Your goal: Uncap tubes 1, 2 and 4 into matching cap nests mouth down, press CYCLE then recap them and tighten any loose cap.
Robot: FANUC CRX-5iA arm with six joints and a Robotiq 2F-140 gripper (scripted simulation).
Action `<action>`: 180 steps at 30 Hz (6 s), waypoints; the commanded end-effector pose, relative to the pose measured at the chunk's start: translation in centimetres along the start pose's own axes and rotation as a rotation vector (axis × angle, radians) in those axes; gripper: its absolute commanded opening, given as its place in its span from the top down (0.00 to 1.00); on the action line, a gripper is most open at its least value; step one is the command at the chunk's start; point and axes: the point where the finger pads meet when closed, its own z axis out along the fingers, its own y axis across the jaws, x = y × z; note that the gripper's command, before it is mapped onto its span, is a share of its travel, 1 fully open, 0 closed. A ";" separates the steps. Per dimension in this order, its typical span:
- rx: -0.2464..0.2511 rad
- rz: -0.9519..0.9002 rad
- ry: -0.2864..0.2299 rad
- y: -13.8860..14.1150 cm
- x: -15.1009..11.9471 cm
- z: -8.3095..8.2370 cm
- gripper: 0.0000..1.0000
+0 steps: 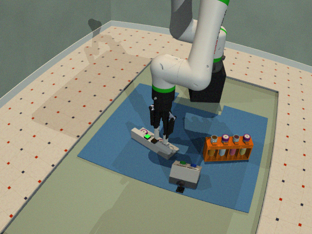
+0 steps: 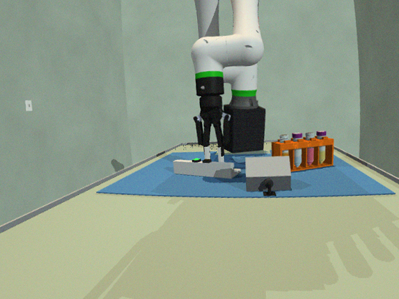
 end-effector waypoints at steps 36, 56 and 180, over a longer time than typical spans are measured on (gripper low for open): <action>0.000 0.000 0.000 0.0 0.0 1.0 1.00; 0.000 0.000 0.000 0.0 0.0 -5.0 1.00; 0.000 0.444 0.000 -29.7 -15.8 -9.7 1.00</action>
